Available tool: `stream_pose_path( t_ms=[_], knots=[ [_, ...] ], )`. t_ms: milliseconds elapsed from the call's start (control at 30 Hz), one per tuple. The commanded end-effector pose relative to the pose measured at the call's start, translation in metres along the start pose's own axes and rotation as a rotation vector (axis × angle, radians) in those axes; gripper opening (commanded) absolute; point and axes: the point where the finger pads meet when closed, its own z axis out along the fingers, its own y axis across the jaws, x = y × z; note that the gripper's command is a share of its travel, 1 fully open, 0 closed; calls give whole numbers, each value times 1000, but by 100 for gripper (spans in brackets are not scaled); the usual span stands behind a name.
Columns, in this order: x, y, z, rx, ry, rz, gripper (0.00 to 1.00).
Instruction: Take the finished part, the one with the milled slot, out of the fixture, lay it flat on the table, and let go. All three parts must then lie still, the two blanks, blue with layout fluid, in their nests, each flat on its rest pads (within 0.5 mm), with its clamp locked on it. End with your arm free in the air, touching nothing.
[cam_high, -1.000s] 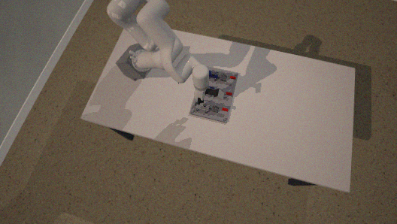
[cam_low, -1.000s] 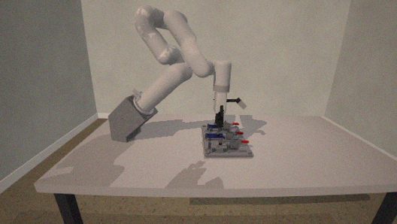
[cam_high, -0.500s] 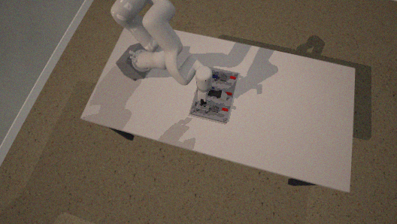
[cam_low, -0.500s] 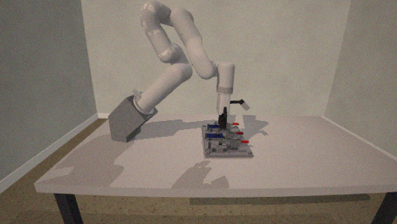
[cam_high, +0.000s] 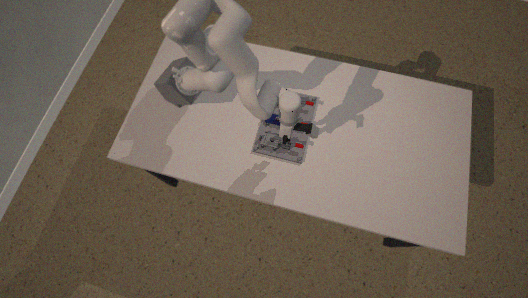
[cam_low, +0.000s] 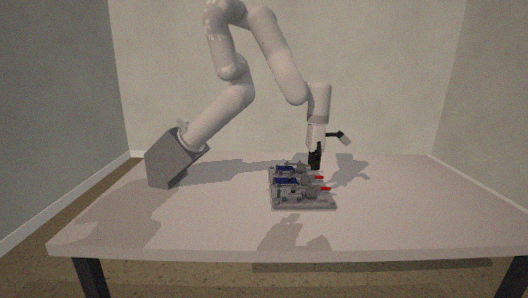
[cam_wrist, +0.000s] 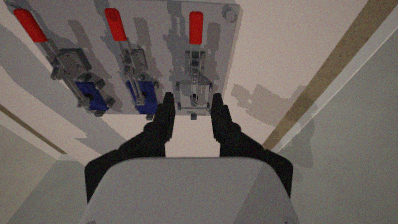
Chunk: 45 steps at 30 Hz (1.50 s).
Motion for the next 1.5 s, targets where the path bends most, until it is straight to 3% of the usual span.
stream_pose_path(
  t_ms=[0, 267, 667, 1467],
  knots=[
    [40, 2, 6, -8, -11, 2, 47],
    [55, 2, 6, -8, -11, 2, 47],
    [55, 2, 10, -8, -11, 2, 47],
    [55, 2, 75, -8, -11, 2, 47]
  ],
)
